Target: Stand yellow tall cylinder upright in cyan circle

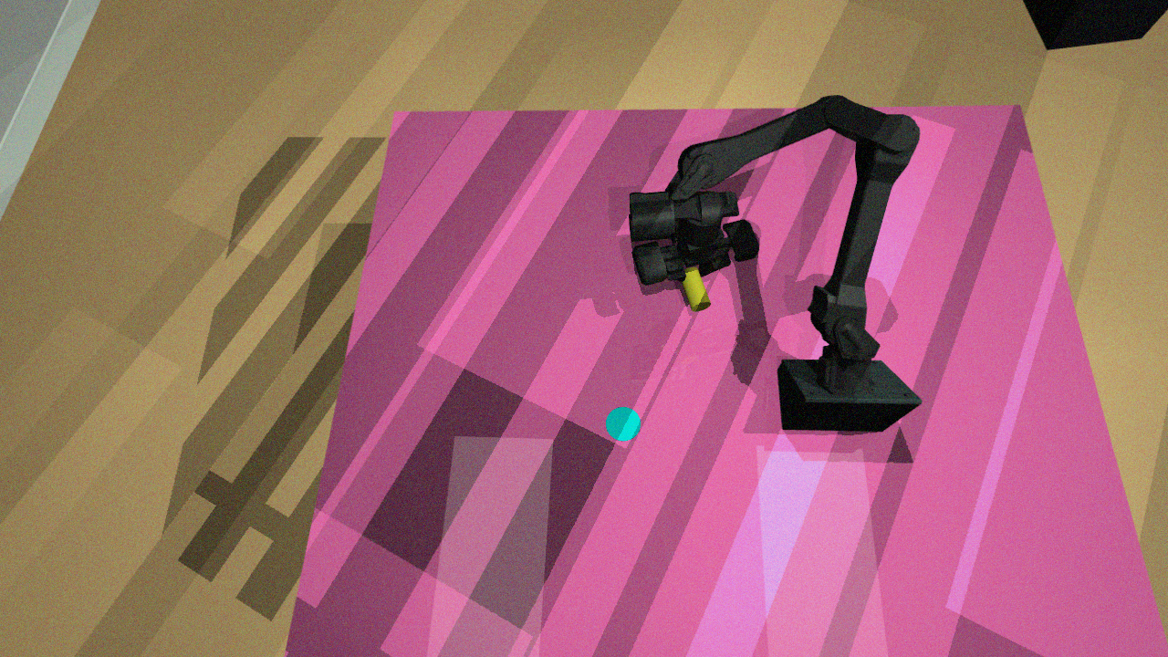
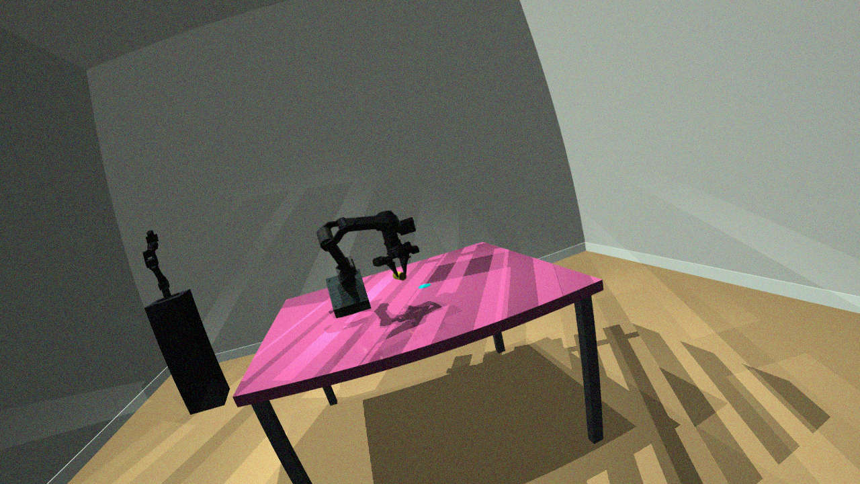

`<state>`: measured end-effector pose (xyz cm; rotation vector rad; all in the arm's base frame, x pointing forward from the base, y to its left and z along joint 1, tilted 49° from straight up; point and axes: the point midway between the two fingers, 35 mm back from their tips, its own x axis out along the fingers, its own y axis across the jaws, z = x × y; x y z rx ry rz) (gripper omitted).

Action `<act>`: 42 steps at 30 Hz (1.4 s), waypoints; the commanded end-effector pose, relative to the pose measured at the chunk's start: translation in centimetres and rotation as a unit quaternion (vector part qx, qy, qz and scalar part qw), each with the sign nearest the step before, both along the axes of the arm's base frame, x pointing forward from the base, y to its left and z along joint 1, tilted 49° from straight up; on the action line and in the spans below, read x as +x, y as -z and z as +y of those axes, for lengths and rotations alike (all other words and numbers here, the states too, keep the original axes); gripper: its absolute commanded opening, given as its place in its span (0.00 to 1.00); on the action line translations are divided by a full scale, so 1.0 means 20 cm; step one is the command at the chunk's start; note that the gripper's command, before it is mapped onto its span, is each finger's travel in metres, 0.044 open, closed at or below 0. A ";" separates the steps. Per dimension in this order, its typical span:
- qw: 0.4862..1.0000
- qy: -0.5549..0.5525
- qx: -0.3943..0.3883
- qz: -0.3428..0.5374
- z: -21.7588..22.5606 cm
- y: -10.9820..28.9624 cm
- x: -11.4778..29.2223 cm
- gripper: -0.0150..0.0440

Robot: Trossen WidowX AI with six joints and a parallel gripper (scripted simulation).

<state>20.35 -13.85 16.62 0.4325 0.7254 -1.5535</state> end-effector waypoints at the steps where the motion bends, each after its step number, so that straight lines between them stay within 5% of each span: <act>1: 0.999 -0.033 0.006 0.030 0.02 0.01 0.04 0.43; 21: 0.957 -0.204 0.037 0.204 0.15 0.12 0.24 0.43; 42: 0.840 -0.370 0.070 0.391 0.29 0.27 0.43 0.43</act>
